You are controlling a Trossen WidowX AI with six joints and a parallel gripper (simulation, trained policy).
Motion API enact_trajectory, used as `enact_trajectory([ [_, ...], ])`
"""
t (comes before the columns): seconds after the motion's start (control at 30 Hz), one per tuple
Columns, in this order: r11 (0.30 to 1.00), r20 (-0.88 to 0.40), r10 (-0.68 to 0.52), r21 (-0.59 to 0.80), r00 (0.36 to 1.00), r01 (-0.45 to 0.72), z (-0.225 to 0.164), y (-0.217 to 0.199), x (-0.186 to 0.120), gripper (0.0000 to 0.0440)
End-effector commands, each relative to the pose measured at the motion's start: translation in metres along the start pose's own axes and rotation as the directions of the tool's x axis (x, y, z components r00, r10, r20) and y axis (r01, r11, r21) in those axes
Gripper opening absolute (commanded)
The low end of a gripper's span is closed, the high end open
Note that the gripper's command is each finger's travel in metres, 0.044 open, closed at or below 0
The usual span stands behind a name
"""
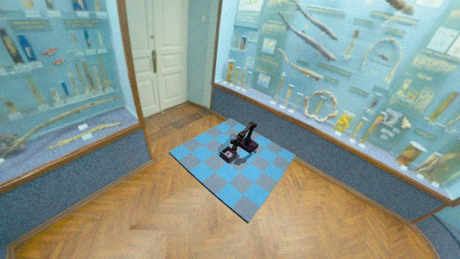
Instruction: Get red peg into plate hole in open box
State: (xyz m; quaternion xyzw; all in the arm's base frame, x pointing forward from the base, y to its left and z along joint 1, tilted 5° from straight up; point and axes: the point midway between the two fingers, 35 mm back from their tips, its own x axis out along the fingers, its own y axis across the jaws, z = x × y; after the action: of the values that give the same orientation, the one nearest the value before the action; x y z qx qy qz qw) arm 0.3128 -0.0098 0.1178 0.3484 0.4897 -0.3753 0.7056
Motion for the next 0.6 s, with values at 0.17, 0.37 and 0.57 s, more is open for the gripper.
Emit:
enact_trajectory([
  [0.17, 0.999, -0.015, -0.026, 0.036, 1.0, 0.026, 0.027, -0.002, 0.019, 0.0002],
  [0.37, 0.997, -0.044, -0.047, 0.053, 0.998, 0.049, 0.037, -0.005, 0.039, 0.0001],
  [0.57, 0.996, -0.078, -0.073, 0.044, 0.994, 0.077, 0.039, -0.007, 0.064, 0.007],
])
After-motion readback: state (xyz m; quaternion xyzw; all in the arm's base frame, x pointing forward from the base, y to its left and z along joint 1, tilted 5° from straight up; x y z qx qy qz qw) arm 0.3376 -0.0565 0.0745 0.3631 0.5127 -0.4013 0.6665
